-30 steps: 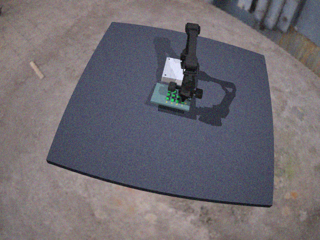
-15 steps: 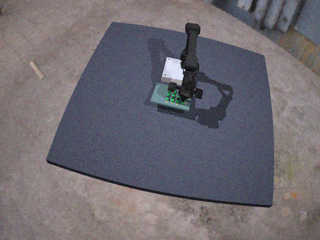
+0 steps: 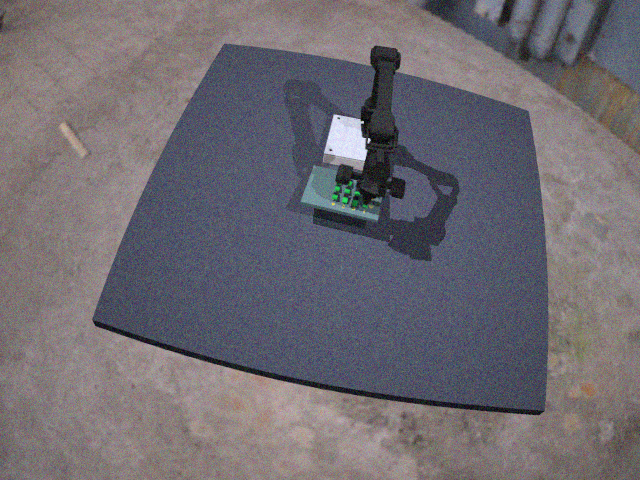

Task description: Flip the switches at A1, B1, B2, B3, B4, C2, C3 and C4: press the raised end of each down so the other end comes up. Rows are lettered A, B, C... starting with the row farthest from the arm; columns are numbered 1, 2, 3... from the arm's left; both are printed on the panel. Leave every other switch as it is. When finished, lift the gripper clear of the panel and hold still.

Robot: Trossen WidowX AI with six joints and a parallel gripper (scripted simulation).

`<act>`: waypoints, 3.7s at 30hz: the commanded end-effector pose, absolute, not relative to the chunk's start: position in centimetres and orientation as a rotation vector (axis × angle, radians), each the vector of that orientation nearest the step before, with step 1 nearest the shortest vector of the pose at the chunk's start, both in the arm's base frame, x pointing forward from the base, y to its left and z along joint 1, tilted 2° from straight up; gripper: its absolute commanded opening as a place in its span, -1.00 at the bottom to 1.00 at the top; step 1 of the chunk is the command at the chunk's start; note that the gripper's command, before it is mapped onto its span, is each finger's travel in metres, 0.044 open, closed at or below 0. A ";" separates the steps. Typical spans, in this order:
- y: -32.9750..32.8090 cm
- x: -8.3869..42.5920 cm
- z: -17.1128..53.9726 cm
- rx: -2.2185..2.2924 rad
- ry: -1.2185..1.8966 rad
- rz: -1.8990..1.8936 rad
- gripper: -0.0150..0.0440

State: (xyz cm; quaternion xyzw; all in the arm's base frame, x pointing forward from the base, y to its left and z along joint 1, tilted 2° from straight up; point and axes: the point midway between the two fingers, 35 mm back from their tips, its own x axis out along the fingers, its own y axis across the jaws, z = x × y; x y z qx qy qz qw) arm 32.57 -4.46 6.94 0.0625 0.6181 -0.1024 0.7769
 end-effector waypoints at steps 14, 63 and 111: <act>-3.9 31.0 13.0 0.129 1.317 -0.221 -0.49; -3.1 26.7 5.8 0.126 1.295 -0.221 -0.49; -3.1 26.8 5.5 0.126 1.295 -0.221 -0.49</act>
